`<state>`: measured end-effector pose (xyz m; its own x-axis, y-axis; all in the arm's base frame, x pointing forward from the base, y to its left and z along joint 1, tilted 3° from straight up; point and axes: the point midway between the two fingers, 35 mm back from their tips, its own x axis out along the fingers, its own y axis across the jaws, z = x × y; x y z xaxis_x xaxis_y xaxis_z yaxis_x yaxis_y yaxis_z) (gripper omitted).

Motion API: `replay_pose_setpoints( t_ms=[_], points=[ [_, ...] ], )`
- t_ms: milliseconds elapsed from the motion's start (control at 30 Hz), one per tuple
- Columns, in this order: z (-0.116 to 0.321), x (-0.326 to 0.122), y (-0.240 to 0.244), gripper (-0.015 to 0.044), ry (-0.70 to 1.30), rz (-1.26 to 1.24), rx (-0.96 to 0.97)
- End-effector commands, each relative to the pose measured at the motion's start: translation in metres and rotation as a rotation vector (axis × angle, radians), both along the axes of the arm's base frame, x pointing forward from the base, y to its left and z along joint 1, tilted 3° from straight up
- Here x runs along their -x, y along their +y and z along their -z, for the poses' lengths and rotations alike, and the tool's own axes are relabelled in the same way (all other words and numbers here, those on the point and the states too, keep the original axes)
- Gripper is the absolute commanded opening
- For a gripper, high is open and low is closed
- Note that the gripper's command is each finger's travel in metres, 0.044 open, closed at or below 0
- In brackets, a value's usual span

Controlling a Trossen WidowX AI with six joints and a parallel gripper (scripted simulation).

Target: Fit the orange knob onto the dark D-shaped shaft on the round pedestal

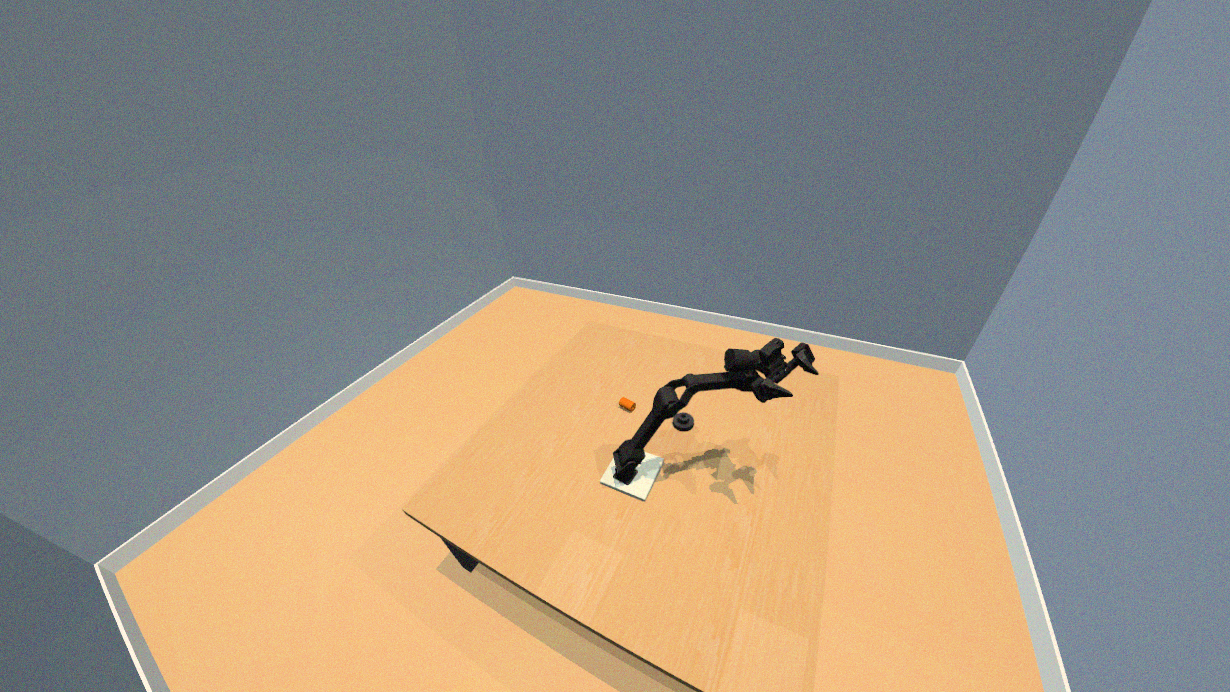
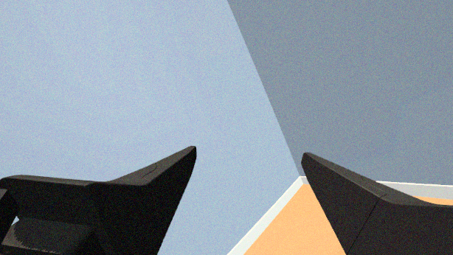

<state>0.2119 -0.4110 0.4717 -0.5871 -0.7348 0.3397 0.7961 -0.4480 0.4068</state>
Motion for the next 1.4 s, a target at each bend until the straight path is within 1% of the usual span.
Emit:
replay_pose_setpoints(
  t_ms=[0, 33, 100, 233, 333, 433, 600, 733, 867, 933, 1033, 1200, 1300, 1367],
  points=[
    [0.0, -0.005, 0.001, 0.0426, 0.017, -0.01, -0.007],
    [0.0, -0.02, 0.002, 0.044, 0.068, -0.04, -0.028],
    [0.003, -0.077, 0.014, 0.044, 0.261, -0.16, -0.096],
    [0.017, -0.151, 0.039, 0.044, 0.514, -0.331, -0.164],
    [0.038, -0.214, 0.073, 0.044, 0.739, -0.493, -0.208],
    [0.067, -0.268, 0.117, 0.044, 0.962, -0.66, -0.238],
    [0.127, -0.332, 0.207, 0.044, 1.318, -0.936, -0.263],
    [0.181, -0.355, 0.288, 0.044, 1.596, -1.153, -0.27],
    [0.237, -0.351, 0.372, 0.044, 1.875, -1.364, -0.274],
    [0.264, -0.339, 0.413, 0.044, 2.016, -1.466, -0.277],
    [0.301, -0.309, 0.47, 0.044, 2.221, -1.618, -0.291],
    [0.353, -0.227, 0.551, 0.044, 2.579, -1.846, -0.354],
    [0.374, -0.162, 0.586, 0.044, 2.84, -1.937, -0.416],
    [0.381, -0.121, 0.6, 0.044, 2.999, -1.974, -0.475]
  ],
)
